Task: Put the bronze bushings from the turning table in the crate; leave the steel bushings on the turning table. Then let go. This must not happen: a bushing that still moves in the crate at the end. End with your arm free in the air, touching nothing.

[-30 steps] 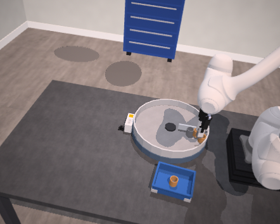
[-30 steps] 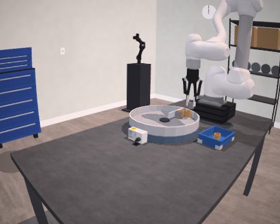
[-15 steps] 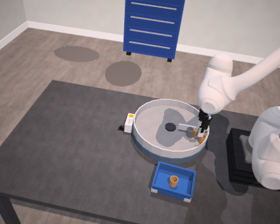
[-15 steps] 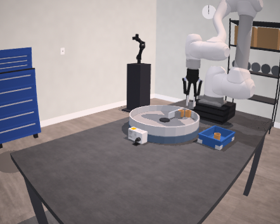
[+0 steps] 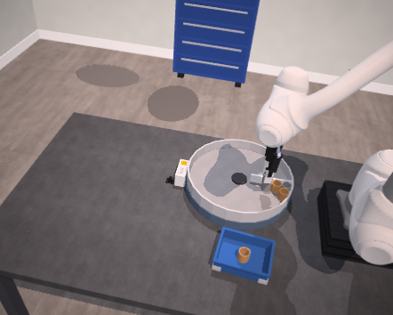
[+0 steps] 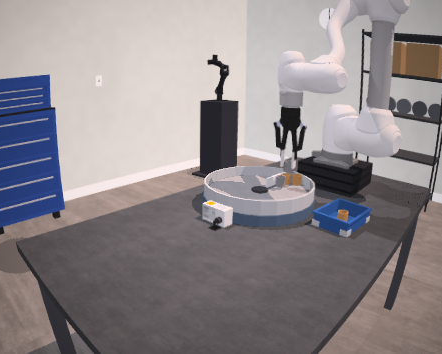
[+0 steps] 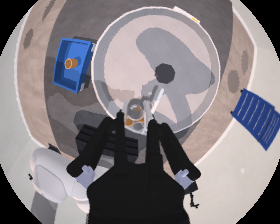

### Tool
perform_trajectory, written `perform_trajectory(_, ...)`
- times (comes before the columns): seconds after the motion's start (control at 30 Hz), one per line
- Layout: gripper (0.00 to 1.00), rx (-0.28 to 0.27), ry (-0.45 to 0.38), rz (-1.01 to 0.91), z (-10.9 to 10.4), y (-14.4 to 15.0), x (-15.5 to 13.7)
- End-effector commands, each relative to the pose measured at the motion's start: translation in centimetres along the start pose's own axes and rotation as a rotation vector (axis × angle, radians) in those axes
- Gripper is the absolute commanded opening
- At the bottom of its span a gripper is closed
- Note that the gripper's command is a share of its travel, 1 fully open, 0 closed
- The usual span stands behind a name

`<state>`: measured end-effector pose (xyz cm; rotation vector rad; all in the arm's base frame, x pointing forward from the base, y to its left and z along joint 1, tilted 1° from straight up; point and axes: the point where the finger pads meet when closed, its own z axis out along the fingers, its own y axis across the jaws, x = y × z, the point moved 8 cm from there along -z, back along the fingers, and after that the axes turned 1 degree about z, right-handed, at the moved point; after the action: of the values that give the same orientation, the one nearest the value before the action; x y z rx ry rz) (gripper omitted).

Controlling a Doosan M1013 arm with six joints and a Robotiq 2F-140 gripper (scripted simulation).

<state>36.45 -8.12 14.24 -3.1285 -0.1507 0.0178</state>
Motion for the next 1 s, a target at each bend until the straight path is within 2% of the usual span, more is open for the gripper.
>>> perform_trajectory(0.0, 0.00, -0.001, 0.004, -0.002, 0.1, 2.7, 3.2)
perform_trajectory(0.07, 0.00, -0.001, 0.004, -0.002, 0.1, 4.1, 4.8)
perform_trajectory(0.13, 0.00, -0.001, 0.004, -0.002, 0.1, 4.1, 4.8)
perform_trajectory(0.27, 0.00, -0.001, 0.004, -0.002, 0.1, 6.6, 7.6)
perform_trajectory(0.37, 0.00, -0.001, 0.004, -0.002, 0.1, 7.5, 8.6)
perform_trajectory(0.97, 0.00, -0.001, 0.004, -0.002, 0.1, 7.7, 8.8)
